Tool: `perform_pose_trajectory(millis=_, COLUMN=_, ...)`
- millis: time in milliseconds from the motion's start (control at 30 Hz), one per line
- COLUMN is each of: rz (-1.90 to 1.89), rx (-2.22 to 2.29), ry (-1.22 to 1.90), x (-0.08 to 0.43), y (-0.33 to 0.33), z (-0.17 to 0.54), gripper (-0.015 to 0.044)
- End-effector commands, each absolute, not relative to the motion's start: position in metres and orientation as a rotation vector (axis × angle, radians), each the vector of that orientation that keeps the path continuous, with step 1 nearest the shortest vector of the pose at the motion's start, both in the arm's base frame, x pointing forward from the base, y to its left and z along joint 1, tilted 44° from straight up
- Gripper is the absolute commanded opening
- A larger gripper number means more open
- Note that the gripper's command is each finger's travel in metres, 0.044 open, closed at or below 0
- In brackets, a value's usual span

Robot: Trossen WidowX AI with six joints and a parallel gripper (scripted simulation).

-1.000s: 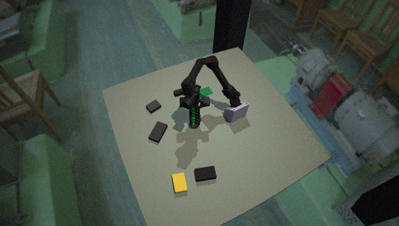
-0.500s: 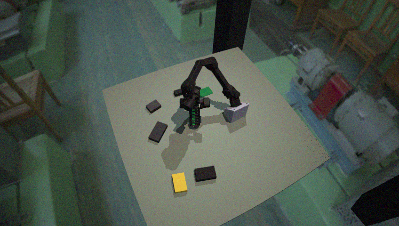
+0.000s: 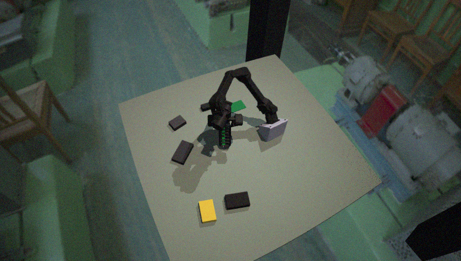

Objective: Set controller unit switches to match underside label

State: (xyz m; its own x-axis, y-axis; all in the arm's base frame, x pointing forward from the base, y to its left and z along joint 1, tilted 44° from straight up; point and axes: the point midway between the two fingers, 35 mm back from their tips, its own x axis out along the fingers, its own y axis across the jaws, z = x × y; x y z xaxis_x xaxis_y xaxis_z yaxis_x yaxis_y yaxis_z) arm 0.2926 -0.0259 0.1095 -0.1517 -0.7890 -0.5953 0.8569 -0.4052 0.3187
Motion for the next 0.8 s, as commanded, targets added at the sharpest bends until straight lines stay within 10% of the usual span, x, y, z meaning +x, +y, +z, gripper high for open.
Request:
perform_pose_trajectory(millis=0, rz=-1.8, rx=0.85, ry=0.104, x=0.296, y=-0.022, z=0.107, gripper=0.0336)
perform_pose_trajectory(millis=767, rz=-1.806, rx=0.834, ry=0.094, x=0.304, y=-0.011, z=0.099, gripper=0.0336)
